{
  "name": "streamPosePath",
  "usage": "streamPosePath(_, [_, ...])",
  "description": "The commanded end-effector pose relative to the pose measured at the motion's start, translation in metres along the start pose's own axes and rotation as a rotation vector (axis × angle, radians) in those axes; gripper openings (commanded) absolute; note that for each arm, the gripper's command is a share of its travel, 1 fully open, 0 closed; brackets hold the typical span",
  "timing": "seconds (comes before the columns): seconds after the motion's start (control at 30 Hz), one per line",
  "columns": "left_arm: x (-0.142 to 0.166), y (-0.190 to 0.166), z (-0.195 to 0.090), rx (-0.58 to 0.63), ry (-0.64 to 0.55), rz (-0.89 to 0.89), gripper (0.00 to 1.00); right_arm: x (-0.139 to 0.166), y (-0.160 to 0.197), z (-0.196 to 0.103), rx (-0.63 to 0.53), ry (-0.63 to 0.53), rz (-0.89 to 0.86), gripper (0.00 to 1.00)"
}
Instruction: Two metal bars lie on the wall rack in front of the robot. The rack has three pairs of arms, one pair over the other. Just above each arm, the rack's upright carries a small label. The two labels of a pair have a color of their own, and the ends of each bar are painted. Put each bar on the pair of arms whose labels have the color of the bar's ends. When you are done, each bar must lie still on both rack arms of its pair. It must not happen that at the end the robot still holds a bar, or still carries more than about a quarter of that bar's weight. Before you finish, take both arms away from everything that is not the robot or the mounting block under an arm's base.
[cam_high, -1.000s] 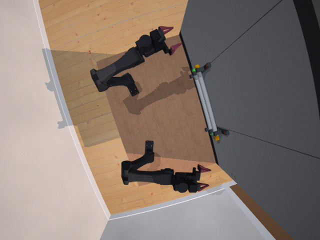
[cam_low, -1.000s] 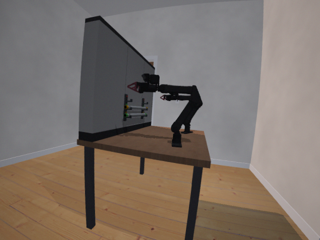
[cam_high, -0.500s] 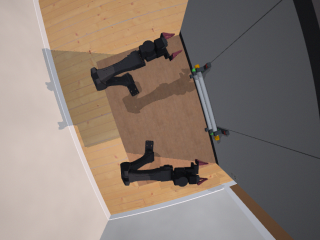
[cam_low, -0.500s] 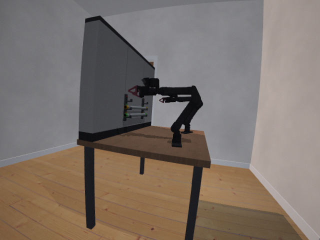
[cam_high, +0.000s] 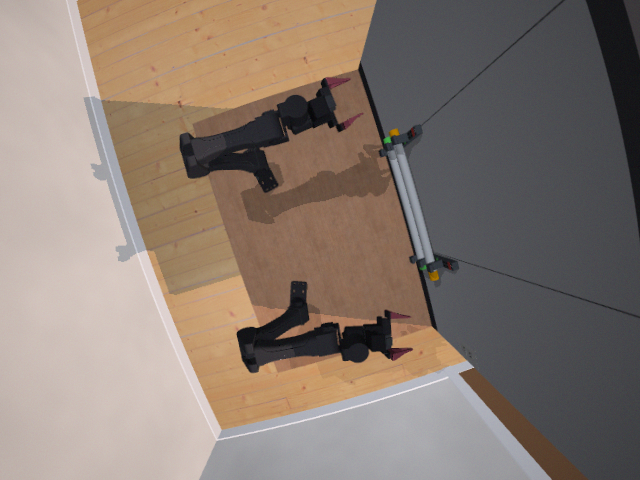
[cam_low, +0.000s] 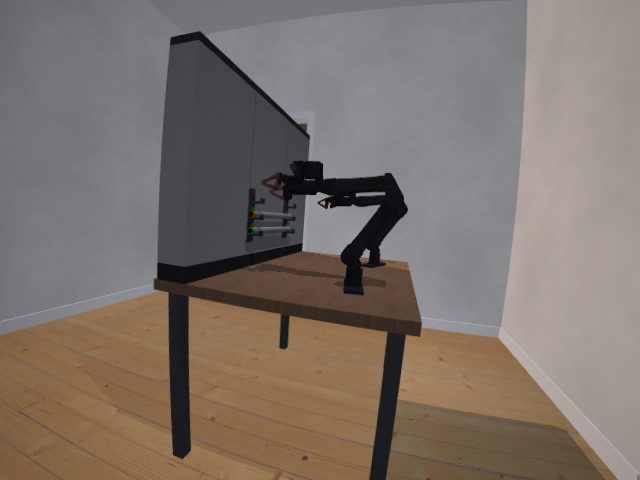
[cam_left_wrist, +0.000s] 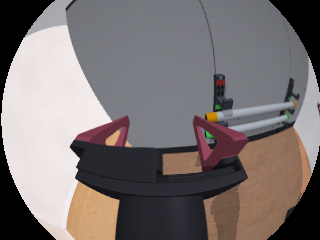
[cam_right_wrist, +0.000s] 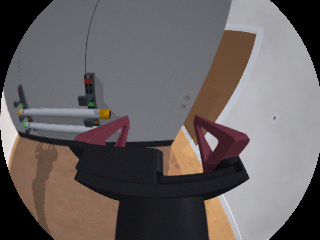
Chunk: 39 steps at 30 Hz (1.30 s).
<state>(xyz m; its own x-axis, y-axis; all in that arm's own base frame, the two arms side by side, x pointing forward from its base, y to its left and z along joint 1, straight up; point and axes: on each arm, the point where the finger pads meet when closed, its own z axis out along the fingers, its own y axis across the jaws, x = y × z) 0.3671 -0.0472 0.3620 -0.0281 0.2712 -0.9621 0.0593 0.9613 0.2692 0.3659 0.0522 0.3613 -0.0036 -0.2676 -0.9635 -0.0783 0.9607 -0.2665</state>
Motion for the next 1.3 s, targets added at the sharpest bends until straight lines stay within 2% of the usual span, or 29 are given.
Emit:
streamPosePath(0.0, [-0.012, 0.0, -0.01, -0.032, -0.051, 0.064, 1.0, -0.013, 0.001, -0.009, 0.025, -0.059, -0.065, 1.0])
streamPosePath(1.27, [0.005, -0.071, -0.035, -0.003, -0.087, 0.512, 1.0, 0.002, 0.078, -0.034, -0.044, -0.135, -0.512, 1.0])
